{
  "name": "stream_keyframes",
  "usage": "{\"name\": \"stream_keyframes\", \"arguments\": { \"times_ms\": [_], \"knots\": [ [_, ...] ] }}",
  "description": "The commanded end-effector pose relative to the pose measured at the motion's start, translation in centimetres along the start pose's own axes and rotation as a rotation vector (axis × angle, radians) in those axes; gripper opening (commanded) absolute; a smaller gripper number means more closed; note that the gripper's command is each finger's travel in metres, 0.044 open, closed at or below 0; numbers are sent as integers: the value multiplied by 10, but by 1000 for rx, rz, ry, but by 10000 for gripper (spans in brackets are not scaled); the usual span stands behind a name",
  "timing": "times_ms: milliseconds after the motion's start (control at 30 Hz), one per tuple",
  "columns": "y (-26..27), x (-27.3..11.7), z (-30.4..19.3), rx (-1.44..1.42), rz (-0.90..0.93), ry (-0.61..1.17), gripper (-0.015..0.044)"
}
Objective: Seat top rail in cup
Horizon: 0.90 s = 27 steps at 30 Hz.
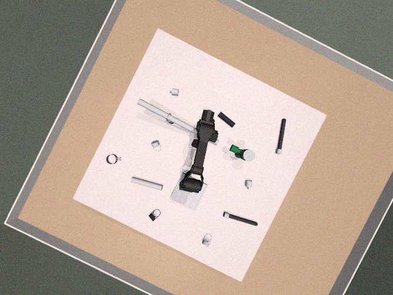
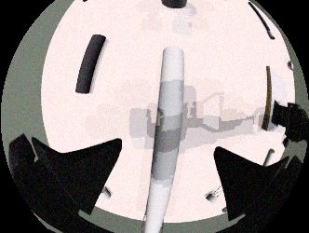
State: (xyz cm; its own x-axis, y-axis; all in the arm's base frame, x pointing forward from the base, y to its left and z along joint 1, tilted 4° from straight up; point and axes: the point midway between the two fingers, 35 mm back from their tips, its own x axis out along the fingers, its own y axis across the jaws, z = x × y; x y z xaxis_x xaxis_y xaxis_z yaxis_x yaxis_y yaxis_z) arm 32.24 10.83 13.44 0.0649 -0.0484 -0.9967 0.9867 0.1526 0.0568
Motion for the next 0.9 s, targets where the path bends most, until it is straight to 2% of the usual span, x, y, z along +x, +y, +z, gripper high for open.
{"name": "stream_keyframes", "arguments": {
  "times_ms": [0, 867],
  "knots": [
    [0, 9, -1, 7, 1, 6, 440],
    [2, 48, -1, 7, 1, 5, 440]
  ]
}}
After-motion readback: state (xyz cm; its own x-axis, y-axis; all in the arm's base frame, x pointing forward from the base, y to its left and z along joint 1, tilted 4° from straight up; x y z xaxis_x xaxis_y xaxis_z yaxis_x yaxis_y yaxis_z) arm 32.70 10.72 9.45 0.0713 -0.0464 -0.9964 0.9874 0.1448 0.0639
